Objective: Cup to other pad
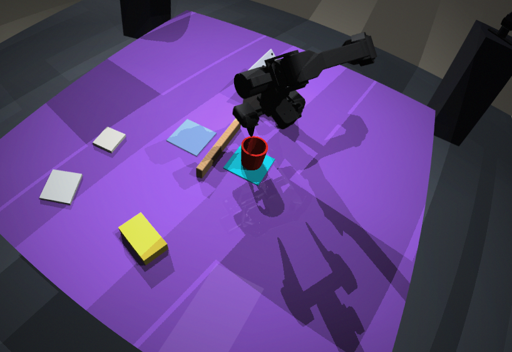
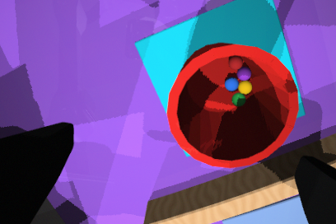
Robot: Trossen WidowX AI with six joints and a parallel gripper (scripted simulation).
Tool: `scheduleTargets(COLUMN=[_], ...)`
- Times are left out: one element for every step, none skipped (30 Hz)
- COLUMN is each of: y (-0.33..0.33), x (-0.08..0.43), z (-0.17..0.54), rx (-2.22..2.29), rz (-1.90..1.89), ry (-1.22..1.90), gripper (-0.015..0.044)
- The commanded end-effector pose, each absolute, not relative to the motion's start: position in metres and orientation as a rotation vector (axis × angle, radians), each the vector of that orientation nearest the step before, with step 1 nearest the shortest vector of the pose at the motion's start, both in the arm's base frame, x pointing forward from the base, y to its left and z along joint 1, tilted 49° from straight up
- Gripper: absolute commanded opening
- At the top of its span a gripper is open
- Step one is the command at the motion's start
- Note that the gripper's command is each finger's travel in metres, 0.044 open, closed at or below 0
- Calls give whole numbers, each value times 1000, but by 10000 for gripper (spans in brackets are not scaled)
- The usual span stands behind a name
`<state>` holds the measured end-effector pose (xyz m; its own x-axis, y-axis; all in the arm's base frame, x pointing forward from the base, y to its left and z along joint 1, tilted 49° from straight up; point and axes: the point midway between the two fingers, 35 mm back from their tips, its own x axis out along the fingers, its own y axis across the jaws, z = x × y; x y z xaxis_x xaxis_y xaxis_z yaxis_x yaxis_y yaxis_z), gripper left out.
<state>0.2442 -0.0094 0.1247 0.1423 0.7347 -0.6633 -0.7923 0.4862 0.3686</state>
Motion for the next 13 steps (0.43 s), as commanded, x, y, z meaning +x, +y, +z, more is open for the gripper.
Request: scheduleTargets(y=[-20,-23,-25,-28,-30,-32,-33,-33,-33,-30,-30,-30,-30], x=[243,243,242,241,241,240,240,239,239,240,240,240,240], z=[133,135,138,140,143,145,146,147,147,144,144,144,144], rx=[-82,-82,-82,-82,-82,-82,-82,-82,-82,-78,-78,-78,-78], rz=[1105,1106,1106,1107,1107,1108,1108,1108,1108,1102,1102,1102,1102], ry=[908,907,907,906,906,905,905,905,905,904,904,904,904], gripper=[440,440,440,440,440,440,440,440,440,440,440,440,440])
